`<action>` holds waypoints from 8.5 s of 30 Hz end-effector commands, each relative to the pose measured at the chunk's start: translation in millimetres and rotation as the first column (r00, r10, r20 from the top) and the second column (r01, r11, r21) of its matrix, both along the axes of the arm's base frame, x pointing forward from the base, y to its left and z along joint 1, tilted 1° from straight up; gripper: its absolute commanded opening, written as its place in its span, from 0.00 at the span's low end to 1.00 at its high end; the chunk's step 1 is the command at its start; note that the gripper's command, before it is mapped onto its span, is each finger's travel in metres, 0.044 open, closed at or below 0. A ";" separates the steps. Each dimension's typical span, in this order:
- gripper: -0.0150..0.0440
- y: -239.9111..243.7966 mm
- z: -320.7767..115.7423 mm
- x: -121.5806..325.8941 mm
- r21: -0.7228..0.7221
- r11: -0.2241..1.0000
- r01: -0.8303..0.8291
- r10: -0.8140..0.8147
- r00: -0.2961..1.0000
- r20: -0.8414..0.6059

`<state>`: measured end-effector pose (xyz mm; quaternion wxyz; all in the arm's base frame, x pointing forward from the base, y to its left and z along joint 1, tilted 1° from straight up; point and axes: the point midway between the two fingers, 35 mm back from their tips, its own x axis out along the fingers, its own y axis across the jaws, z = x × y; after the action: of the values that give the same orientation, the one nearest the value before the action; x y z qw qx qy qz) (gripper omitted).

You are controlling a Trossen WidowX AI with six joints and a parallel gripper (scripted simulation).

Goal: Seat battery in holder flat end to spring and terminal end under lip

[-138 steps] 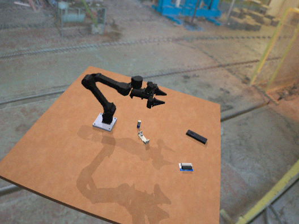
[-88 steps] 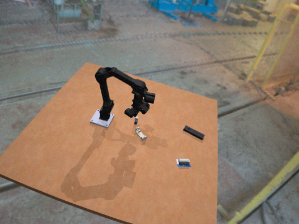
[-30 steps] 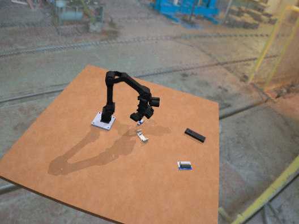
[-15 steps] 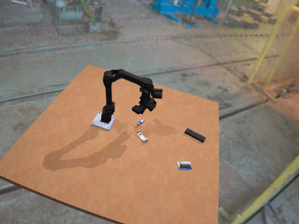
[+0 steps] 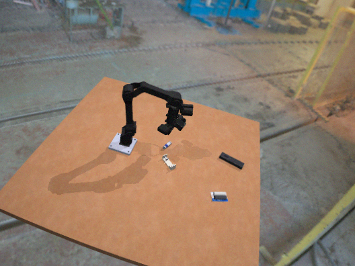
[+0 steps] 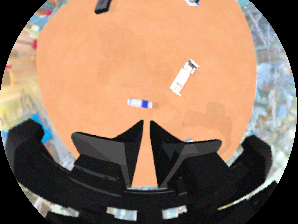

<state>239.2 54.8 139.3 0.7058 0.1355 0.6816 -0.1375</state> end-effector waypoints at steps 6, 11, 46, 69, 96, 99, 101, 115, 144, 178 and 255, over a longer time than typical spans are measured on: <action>0.64 8.7 -33.5 6.2 -0.019 0.722 -0.692 0.691 0.722 -0.021; 0.64 14.1 -54.3 8.2 -0.022 0.303 -0.953 0.952 0.304 -0.036; 0.64 16.7 -80.0 10.0 -0.020 0.065 -0.998 0.997 0.066 -0.044; 0.64 15.8 -114.6 9.7 -0.020 0.065 -0.998 0.997 0.066 -0.044; 0.37 15.9 -64.2 8.9 -0.020 0.076 -0.997 0.996 0.076 -0.043; 0.37 6.5 -61.7 14.4 -0.022 0.228 -0.973 0.973 0.229 -0.040; 0.37 -2.0 -59.5 18.9 -0.023 0.356 -0.934 0.934 0.357 -0.036; 0.37 -67.6 -44.4 40.6 -0.018 0.965 -0.261 0.261 0.965 -0.008; 0.37 -122.6 -45.3 48.2 -0.028 0.908 0.419 -0.416 0.907 0.070; 0.37 -123.4 -80.7 49.6 -0.130 0.894 0.429 -0.371 0.871 0.323; 0.37 -107.6 -100.4 34.5 -0.135 0.900 0.415 -0.358 0.879 0.315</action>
<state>276.0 -55.0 43.8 0.7754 0.2140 0.4937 -0.3304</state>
